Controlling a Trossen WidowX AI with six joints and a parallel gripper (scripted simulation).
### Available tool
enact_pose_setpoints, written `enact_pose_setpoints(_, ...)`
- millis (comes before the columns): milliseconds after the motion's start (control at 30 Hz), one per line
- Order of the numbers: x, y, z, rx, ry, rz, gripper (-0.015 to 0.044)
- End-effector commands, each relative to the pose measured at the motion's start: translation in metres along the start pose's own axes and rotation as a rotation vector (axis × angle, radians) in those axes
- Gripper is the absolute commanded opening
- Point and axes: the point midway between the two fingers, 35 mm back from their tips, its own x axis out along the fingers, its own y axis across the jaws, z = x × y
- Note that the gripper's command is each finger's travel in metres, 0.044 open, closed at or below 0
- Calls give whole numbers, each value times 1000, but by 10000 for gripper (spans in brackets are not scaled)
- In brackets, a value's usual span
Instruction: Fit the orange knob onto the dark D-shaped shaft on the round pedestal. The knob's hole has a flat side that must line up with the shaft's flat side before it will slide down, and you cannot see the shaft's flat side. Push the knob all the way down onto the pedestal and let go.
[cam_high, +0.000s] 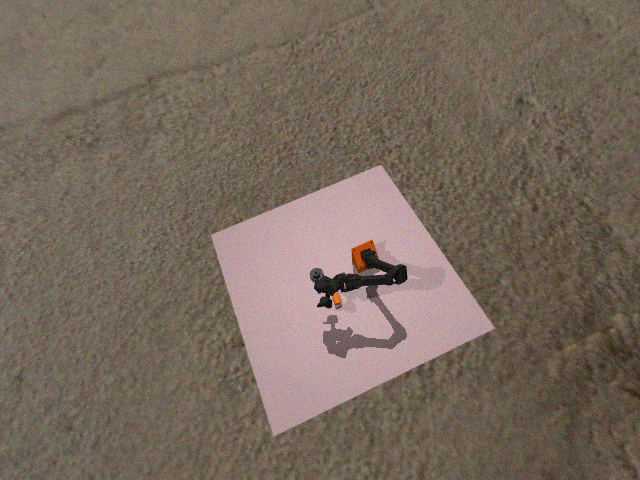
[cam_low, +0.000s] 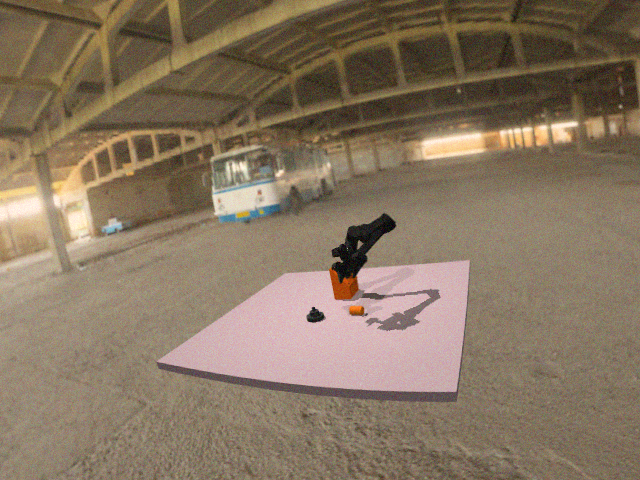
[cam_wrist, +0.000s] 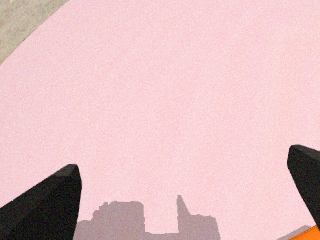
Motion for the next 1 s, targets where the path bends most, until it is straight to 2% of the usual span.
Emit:
enact_pose_setpoints(0,27,-60,-46,510,227,-295,440)
enact_pose_setpoints(133,28,-103,-96,979,346,-646,440)
enact_pose_setpoints(200,26,-109,-106,1070,358,-724,440)
enact_pose_setpoints(500,26,-109,-106,1070,358,-724,440)
enact_pose_setpoints(667,43,-118,-119,1070,359,-723,440)
enact_pose_setpoints(967,50,-121,-124,1070,359,-724,440)
